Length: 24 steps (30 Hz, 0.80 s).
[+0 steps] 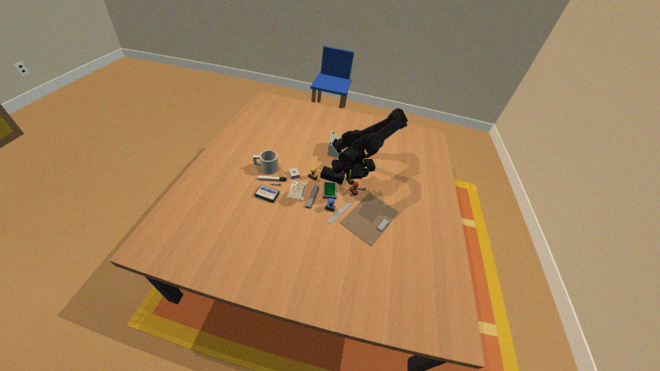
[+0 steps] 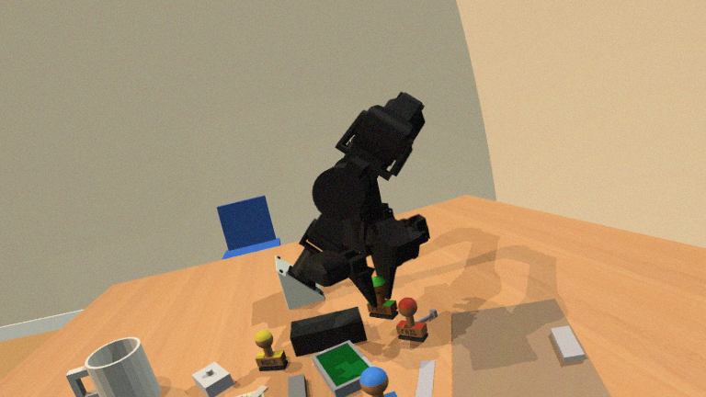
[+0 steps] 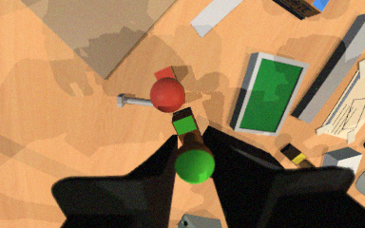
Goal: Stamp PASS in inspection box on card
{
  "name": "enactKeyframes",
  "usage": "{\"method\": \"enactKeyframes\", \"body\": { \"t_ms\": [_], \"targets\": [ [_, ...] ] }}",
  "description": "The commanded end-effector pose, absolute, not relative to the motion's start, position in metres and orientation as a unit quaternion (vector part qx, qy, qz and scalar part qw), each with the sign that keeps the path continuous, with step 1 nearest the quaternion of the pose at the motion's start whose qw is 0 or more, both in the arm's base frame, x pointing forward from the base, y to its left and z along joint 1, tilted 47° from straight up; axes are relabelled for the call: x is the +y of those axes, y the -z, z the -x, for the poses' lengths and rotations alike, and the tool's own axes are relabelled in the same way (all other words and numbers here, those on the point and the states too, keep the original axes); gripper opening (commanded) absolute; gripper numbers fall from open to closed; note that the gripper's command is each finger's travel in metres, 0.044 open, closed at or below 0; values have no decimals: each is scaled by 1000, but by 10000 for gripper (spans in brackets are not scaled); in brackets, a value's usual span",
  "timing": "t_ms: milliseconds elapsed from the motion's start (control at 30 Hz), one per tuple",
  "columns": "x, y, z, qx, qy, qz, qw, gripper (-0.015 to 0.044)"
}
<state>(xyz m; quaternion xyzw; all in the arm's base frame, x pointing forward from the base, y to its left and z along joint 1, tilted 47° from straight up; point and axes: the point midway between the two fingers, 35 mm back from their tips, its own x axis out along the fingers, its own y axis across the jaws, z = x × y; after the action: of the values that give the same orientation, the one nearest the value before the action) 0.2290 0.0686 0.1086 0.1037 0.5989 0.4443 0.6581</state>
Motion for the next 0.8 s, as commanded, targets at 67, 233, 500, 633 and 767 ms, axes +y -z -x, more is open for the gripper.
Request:
{"method": "enactKeyframes", "body": {
  "t_ms": [67,233,500,633,767],
  "targets": [
    [66,-110,-230,599,-444,-101,658,0],
    [64,-112,-230,600,-444,-101,658,0],
    [61,-115,-230,600,-444,-101,658,0],
    [60,-116,-230,600,-444,-101,658,0],
    [59,-117,-230,600,-444,-101,658,0]
  ]
}}
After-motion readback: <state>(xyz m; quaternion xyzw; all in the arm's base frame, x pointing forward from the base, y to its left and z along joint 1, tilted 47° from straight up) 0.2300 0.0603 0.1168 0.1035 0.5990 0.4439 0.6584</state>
